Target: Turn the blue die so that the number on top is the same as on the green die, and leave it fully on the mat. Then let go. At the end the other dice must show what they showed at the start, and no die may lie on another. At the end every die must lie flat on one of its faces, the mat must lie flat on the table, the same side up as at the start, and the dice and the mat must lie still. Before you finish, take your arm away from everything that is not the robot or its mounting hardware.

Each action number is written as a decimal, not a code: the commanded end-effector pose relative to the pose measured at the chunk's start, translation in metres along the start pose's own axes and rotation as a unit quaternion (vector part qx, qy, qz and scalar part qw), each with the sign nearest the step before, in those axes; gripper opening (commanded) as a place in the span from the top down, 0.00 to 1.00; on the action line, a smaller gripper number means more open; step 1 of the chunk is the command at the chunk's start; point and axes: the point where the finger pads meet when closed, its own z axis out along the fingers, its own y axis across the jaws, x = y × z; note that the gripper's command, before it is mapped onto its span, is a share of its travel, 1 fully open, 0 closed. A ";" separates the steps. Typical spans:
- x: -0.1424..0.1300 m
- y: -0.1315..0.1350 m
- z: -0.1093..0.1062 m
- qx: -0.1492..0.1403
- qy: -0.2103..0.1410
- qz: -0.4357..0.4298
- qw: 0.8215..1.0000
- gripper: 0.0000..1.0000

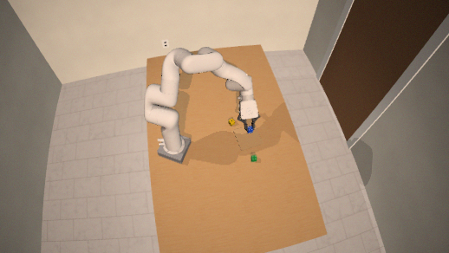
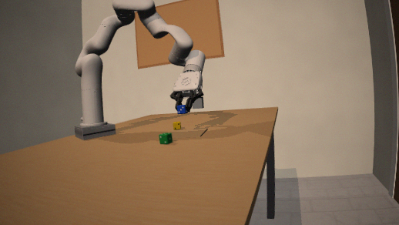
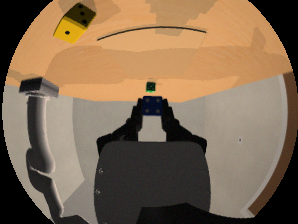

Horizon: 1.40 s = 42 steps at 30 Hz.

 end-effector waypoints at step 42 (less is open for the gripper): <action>-0.010 0.000 0.003 0.003 0.283 -0.001 0.959 0.73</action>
